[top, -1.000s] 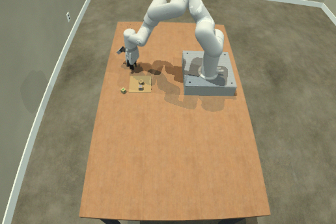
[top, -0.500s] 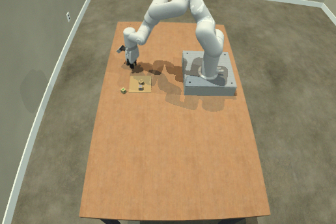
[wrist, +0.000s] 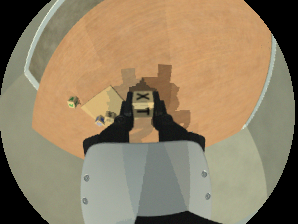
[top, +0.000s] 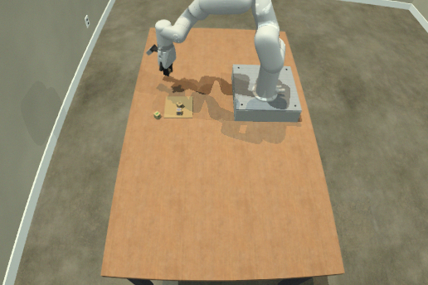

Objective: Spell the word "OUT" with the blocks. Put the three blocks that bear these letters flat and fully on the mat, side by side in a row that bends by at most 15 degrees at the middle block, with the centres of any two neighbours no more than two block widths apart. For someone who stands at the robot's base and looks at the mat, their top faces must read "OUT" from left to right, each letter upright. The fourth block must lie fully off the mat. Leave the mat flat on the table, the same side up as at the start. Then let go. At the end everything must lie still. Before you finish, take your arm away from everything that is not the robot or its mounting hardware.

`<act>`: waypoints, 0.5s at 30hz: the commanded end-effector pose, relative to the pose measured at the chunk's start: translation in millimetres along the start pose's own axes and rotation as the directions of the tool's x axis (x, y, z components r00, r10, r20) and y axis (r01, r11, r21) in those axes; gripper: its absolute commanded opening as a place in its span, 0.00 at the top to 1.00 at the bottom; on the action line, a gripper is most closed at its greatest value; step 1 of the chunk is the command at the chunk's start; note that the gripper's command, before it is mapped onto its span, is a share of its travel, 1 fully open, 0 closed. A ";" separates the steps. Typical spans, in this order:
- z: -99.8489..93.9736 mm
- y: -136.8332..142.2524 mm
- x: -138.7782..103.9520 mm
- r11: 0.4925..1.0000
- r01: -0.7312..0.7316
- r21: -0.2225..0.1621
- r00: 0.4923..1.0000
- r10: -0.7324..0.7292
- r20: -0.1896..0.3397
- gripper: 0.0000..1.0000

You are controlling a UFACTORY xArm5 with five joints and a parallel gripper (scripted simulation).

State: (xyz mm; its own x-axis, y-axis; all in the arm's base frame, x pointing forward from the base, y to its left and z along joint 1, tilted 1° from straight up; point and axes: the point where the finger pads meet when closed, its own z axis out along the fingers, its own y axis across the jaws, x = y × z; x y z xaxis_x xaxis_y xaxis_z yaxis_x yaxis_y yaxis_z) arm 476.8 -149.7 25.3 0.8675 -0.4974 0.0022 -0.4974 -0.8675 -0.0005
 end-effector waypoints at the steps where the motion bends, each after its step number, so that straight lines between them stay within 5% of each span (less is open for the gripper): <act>1: -8.1 0.1 0.0 1.000 0.000 0.000 1.000 0.000 -0.001 0.79; 15: -8.3 -1.2 -1.2 1.000 0.029 0.000 1.000 -0.029 -0.001 0.79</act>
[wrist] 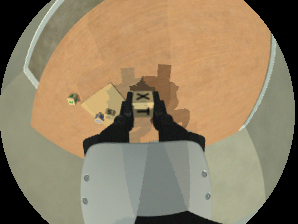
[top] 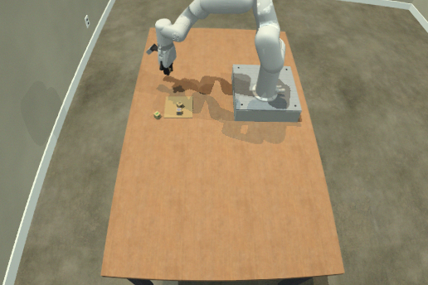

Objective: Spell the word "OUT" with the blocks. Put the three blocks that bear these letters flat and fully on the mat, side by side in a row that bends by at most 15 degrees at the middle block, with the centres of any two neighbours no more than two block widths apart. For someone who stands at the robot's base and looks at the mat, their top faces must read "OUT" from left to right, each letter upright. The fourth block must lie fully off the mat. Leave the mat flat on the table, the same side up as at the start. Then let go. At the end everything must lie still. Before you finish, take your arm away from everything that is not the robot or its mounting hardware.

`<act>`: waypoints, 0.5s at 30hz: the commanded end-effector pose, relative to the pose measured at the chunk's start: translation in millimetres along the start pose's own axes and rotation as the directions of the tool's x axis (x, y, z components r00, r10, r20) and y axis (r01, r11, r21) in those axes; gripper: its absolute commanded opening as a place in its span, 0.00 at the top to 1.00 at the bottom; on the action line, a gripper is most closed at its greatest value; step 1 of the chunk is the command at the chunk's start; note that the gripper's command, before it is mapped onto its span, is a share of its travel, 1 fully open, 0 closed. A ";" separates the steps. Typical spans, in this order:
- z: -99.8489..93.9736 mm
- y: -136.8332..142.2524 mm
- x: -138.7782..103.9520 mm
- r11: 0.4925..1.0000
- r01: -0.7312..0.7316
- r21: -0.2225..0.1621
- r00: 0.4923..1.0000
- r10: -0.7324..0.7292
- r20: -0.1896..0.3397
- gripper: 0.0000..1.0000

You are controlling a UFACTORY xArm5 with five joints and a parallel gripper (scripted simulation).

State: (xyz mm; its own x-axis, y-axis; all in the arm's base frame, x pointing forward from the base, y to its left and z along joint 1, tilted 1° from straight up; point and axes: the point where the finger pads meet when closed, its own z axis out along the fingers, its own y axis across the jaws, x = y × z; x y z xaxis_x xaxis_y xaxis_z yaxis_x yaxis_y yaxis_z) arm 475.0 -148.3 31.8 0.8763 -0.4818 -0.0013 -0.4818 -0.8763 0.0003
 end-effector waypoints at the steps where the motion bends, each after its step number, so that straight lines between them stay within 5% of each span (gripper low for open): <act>1: -1.9 -1.6 0.2 1.000 0.031 0.001 1.000 -0.031 -0.004 0.79; 15: -3.7 -19.2 -18.3 0.899 0.438 -0.001 0.899 -0.438 -0.005 0.79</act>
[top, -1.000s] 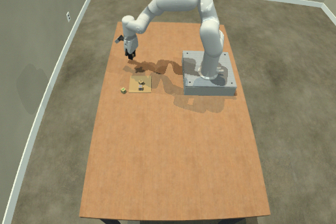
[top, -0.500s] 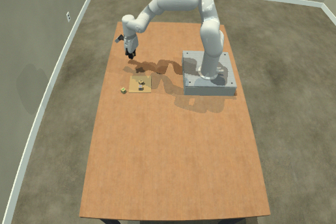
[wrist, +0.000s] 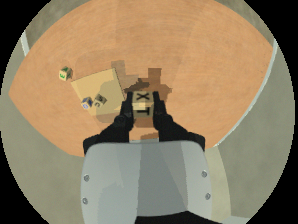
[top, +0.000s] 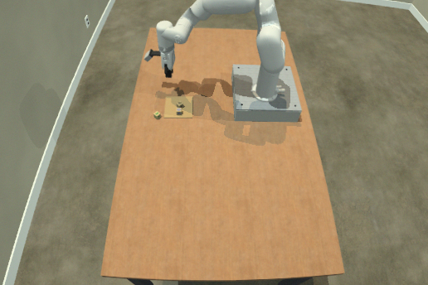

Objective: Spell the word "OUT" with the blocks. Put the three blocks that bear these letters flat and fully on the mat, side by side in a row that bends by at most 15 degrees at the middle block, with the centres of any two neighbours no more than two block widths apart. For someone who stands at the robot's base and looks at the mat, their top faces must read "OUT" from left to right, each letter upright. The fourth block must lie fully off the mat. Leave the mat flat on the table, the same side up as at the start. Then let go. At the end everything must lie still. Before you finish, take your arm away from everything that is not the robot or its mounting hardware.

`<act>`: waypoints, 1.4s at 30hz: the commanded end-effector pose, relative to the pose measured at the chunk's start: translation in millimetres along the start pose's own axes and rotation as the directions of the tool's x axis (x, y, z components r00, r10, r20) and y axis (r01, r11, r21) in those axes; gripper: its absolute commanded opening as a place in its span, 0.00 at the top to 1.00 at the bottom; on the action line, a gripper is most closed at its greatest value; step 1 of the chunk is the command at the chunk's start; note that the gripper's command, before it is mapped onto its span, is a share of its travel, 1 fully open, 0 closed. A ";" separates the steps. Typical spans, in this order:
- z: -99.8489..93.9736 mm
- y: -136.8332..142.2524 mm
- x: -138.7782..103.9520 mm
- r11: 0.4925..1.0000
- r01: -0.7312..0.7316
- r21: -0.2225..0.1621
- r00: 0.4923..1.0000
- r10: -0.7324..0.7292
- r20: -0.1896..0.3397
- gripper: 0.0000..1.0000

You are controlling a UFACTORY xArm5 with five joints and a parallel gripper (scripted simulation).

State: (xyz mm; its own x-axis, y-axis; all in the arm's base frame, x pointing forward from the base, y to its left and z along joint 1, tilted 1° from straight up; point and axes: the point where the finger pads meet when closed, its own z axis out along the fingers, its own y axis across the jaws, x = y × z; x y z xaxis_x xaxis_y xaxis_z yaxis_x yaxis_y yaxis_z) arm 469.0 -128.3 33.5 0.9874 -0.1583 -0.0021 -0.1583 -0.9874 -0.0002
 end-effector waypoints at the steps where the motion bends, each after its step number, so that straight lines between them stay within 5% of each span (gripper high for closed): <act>1: -2.0 -5.4 -1.6 0.994 0.110 -0.001 0.994 -0.110 -0.006 0.79; 19: -3.5 -28.9 -15.6 0.843 0.538 -0.004 0.843 -0.538 -0.005 0.79; 20: -3.7 -32.9 -18.3 0.796 0.606 -0.004 0.796 -0.606 -0.005 0.79; 34: -4.5 -50.9 -31.1 0.518 0.855 -0.006 0.518 -0.856 -0.003 0.79; 36: -4.5 -50.9 -31.1 0.518 0.855 -0.006 0.518 -0.856 -0.003 0.79; 37: -4.7 -54.7 -34.0 0.446 0.895 -0.006 0.446 -0.895 -0.003 0.79; 42: -4.9 -60.0 -38.2 0.339 0.941 -0.007 0.339 -0.941 -0.002 0.79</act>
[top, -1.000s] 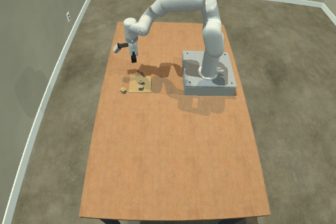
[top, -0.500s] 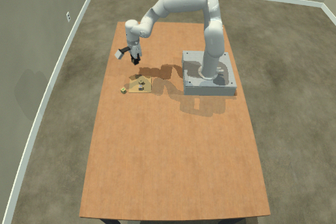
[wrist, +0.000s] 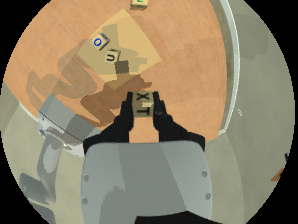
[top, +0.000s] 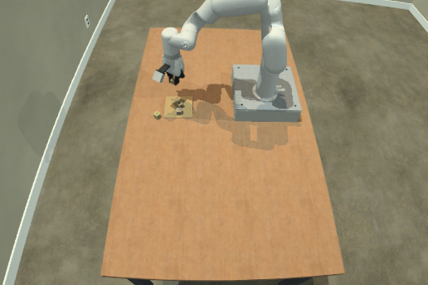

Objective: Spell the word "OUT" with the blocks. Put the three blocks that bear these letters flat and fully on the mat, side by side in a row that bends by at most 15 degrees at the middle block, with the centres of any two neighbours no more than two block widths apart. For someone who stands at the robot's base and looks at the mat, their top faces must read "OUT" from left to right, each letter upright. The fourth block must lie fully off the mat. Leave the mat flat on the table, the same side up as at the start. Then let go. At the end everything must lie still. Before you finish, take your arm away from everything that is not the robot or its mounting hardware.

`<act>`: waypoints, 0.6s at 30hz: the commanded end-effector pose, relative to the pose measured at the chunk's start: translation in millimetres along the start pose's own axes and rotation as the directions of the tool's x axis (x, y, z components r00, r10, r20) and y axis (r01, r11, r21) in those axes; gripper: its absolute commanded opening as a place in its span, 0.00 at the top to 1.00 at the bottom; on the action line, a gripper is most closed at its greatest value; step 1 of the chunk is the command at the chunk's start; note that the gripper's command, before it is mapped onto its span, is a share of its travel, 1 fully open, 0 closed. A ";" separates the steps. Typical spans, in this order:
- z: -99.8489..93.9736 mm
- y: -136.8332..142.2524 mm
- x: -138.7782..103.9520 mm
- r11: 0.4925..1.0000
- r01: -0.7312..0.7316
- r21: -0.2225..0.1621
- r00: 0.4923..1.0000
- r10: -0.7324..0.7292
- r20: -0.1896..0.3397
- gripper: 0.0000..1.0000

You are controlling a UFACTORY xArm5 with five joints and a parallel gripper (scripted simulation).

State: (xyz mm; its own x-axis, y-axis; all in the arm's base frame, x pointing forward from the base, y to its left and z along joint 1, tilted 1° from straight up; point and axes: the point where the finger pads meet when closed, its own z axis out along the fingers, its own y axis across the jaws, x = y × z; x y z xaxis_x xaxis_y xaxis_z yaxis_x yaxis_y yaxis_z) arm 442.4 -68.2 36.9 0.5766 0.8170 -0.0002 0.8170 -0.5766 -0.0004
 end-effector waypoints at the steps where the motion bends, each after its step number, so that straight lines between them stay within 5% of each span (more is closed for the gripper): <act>1: -1.6 -5.9 4.0 0.990 0.139 -0.005 0.990 -0.139 -0.002 0.79; 11: -1.8 -18.1 9.3 0.932 0.361 -0.006 0.932 -0.361 -0.001 0.79; 18: -2.0 -29.5 13.7 0.834 0.551 -0.006 0.834 -0.551 0.000 0.79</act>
State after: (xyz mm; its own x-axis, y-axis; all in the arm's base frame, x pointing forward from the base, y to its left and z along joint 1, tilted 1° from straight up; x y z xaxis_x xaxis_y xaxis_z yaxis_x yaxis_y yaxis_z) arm 427.9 -44.3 37.5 0.1279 0.9918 0.0000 0.9918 -0.1279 0.0003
